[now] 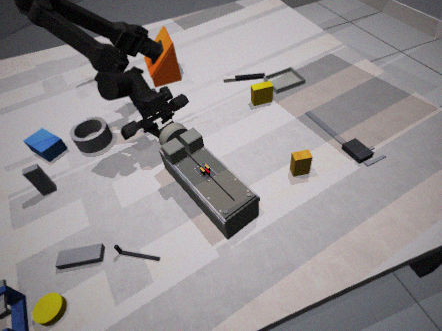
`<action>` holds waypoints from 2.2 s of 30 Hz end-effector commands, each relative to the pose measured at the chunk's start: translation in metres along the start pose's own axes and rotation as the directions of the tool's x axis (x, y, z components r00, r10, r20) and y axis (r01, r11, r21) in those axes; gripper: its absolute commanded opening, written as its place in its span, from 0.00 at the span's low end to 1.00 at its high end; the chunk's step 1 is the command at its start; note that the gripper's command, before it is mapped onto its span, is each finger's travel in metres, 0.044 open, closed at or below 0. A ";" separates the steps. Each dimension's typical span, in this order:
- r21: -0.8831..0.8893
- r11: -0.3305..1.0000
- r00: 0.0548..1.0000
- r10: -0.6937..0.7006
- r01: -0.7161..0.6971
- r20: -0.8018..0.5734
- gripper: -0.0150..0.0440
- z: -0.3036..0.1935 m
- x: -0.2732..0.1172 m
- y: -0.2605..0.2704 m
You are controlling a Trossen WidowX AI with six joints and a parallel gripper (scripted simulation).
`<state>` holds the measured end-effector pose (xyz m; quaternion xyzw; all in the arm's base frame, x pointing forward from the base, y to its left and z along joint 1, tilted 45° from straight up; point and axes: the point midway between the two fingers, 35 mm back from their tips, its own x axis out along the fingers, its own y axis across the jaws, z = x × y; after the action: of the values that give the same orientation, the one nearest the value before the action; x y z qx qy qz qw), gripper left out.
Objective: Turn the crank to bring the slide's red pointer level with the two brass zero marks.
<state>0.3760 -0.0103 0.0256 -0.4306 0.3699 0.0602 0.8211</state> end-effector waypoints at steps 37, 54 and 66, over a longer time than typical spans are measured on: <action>0.008 1.000 1.000 -0.024 0.024 -0.007 0.25 0.000 0.000 -0.013; 0.008 1.000 1.000 -0.024 0.024 -0.007 0.25 0.000 -0.001 -0.015; 0.008 1.000 1.000 -0.024 0.024 -0.007 0.25 0.000 -0.001 -0.016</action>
<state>0.3783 -0.0146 0.0303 -0.4301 0.3721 0.0594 0.8204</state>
